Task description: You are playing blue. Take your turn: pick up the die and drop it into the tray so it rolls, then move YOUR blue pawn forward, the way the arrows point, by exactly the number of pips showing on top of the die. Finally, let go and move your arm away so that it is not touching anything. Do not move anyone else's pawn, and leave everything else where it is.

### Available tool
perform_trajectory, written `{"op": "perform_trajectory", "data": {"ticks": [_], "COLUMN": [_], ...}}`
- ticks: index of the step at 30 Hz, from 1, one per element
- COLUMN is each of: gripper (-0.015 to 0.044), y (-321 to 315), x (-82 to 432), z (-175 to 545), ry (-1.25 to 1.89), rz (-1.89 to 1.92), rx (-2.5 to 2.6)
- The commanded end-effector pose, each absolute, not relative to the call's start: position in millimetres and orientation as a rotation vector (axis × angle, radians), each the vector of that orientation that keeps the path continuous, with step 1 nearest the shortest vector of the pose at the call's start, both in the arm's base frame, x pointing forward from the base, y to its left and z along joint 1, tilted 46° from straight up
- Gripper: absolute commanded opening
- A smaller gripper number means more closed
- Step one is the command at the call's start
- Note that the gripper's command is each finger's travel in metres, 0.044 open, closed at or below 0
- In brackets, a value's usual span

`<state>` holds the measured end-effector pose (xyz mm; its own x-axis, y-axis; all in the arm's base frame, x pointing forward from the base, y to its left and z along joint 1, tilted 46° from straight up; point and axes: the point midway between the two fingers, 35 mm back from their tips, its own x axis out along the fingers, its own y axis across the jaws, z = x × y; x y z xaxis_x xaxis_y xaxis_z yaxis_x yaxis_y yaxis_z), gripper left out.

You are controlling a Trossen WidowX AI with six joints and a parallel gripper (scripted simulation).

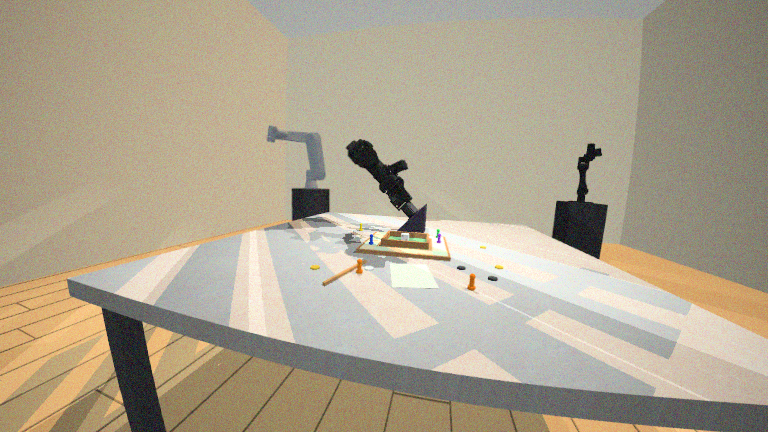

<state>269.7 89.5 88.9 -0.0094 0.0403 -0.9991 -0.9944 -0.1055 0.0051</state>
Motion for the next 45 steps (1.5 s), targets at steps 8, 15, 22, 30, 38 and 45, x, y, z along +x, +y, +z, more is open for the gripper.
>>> {"op": "perform_trajectory", "data": {"ticks": [8,15,22,30,38,45], "gripper": [0.0440,0.0440,0.0282,0.0200,0.0200,0.0200], "y": [75.4,75.5,39.2,-13.4,-15.2,-25.1], "x": [270.6,266.1,311.4,353.3,352.5,353.7], "z": [43.6,42.4,68.3,102.7,104.6,95.1], "ry": [1.678,1.671,1.677,1.639,1.639,1.639], "rz": [0.776,0.841,0.485,0.045,0.045,0.044], "rx": [-1.855,-1.805,-1.584,-1.310,-1.310,-1.310]}}
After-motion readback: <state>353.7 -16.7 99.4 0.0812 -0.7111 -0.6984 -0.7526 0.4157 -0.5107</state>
